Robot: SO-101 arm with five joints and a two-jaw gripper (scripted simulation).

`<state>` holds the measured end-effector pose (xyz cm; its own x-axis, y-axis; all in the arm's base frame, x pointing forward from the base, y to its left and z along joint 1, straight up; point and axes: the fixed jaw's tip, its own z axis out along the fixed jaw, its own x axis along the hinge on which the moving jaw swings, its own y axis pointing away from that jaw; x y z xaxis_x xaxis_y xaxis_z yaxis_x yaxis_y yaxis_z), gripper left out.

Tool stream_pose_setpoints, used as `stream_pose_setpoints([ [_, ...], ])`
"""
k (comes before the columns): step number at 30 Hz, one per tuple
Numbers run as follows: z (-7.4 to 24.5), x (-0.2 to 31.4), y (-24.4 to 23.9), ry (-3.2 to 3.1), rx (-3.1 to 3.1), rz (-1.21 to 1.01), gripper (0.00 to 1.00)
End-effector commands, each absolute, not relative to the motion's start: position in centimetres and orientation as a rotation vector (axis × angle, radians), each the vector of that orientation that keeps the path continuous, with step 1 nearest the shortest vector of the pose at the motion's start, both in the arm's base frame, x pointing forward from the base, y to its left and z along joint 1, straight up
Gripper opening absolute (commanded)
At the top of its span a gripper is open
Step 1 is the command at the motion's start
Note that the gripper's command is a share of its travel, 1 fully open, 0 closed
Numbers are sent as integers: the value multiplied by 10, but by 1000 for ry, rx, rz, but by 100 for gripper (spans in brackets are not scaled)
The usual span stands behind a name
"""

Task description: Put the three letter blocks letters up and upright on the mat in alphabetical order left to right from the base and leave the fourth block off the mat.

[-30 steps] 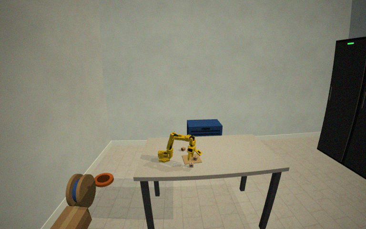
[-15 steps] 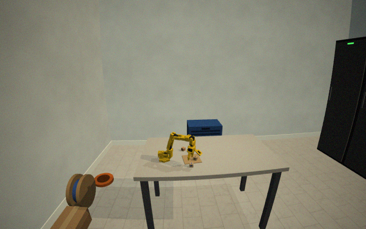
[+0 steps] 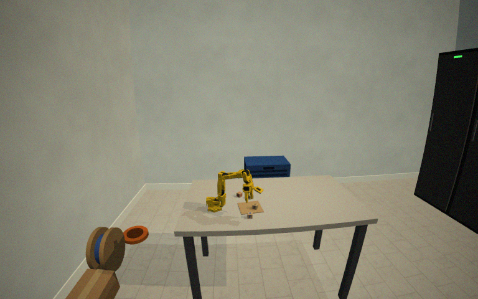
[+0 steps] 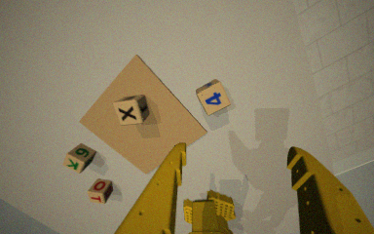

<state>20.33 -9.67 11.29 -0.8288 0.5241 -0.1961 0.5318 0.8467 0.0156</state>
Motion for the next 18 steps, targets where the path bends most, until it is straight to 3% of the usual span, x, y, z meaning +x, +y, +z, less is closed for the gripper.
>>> stream_pose_setpoints([
  [1, 153, 205, -99, 2629, 770, -112, 35],
  [8, 184, 198, -96, 2477, 726, -149, 35],
  [18, 189, 197, -94, 2450, 717, -154, 35],
])
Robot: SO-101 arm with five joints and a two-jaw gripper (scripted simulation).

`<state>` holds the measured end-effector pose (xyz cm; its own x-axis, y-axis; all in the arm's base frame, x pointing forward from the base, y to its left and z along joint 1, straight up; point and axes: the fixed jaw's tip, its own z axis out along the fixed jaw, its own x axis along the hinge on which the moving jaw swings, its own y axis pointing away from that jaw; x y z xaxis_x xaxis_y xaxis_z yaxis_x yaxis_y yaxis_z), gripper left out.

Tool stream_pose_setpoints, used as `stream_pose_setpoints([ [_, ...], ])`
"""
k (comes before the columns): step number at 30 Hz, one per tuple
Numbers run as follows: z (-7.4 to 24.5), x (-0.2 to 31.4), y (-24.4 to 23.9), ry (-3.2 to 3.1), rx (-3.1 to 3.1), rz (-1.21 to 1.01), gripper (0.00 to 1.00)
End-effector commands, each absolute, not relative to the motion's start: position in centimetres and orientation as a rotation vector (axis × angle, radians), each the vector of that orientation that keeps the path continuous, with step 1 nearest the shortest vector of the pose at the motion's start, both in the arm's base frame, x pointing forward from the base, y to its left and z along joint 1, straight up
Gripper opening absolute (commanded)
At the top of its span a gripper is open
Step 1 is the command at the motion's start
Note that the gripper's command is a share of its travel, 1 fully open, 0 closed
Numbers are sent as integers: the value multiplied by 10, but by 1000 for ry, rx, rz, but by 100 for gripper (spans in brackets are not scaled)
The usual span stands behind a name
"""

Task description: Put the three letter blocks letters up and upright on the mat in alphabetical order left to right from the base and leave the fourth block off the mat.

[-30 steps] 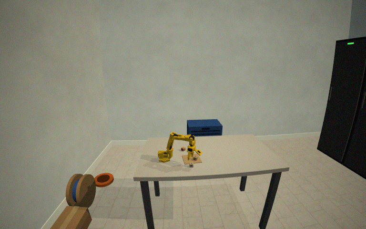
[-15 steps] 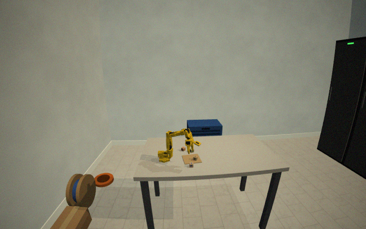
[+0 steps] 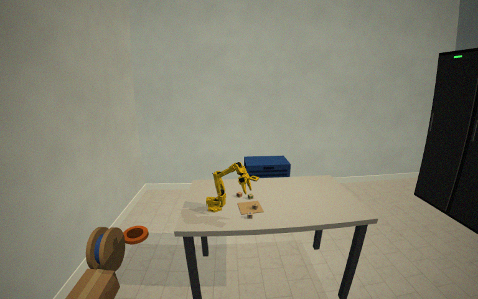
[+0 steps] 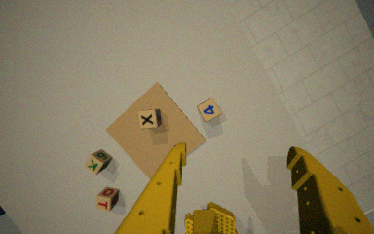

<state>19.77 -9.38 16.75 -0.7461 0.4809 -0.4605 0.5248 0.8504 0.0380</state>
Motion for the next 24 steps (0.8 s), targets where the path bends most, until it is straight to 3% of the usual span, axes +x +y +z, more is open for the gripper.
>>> stream_pose_setpoints([
  [1, 189, 197, -94, 2451, 716, -152, 35],
  [24, 172, 245, -11, 2564, 599, 106, 35],
])
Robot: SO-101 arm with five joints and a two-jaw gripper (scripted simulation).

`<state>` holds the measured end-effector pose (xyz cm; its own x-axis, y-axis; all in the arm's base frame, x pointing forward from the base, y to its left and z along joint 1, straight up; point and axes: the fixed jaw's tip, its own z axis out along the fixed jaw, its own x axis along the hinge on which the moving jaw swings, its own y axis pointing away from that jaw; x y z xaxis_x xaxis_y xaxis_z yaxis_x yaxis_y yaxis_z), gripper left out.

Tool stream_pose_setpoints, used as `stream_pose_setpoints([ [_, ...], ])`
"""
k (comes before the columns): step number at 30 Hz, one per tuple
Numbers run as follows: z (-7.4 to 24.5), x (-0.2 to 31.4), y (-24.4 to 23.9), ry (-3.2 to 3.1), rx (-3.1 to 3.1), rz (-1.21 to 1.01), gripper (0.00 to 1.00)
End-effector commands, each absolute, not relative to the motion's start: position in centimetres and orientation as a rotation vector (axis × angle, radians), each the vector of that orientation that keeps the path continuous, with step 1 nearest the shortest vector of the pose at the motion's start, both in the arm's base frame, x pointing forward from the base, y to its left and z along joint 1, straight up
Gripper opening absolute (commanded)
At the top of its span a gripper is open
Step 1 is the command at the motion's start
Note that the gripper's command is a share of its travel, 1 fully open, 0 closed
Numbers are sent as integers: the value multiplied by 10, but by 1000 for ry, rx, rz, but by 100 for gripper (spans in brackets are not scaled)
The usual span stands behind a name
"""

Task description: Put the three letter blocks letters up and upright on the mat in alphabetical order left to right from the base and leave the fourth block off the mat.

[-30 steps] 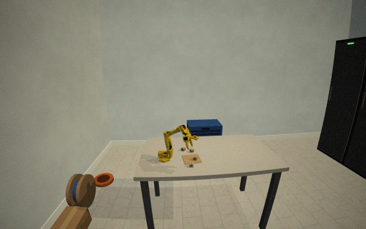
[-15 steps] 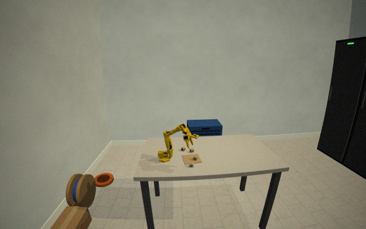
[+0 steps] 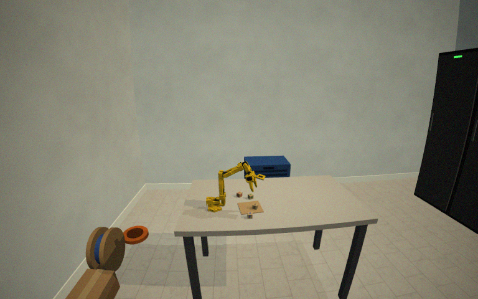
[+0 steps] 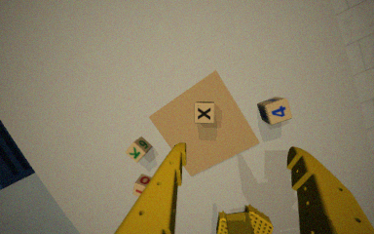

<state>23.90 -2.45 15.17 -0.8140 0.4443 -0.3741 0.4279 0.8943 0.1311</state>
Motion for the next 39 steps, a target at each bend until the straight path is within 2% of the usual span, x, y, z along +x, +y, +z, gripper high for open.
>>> stream_pose_setpoints([
  [1, 172, 246, -9, 2567, 596, 111, 35],
  [14, 165, 248, -5, 2600, 598, 114, 35],
  [23, 116, 253, -6, 2814, 647, 65, 35],
  [25, 116, 253, -6, 2814, 647, 65, 35],
  [32, 74, 248, -5, 2996, 689, 18, 35],
  [39, 61, 245, -5, 3054, 702, 2, 35],
])
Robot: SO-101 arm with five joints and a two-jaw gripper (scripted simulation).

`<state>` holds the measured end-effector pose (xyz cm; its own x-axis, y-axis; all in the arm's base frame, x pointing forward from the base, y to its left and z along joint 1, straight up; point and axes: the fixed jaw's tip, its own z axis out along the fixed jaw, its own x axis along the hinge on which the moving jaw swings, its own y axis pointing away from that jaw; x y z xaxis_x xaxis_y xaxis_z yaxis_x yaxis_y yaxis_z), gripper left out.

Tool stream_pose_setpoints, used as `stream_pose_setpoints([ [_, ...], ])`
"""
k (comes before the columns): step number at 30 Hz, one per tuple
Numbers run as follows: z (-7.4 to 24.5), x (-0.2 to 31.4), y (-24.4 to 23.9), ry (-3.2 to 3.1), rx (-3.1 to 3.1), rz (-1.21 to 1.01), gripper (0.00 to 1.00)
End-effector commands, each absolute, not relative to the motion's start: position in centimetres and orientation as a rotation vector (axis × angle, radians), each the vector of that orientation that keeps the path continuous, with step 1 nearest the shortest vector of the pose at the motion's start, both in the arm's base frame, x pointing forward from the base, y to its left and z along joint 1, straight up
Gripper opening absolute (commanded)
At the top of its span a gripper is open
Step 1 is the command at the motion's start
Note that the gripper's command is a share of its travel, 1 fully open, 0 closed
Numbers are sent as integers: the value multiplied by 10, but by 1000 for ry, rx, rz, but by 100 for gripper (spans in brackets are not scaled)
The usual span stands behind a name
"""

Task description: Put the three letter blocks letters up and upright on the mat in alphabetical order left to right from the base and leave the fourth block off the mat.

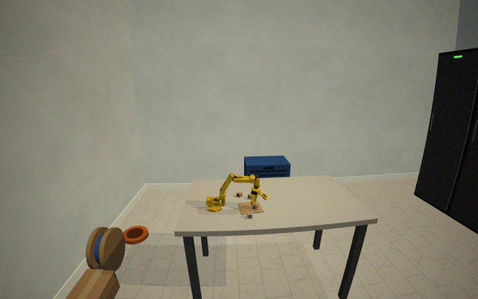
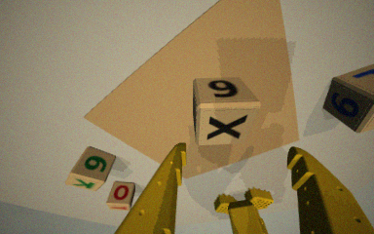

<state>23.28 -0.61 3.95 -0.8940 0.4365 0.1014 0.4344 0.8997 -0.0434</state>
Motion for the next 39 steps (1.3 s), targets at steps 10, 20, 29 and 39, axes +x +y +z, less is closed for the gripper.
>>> stream_pose_setpoints([
  [10, 61, 245, -5, -3069, -705, -2, 35],
  [20, 61, 245, -5, -3069, -705, -2, 35],
  [29, 86, 256, -4, -3196, -735, -41, 35],
  [39, 86, 256, -4, -3196, -735, -41, 35],
])
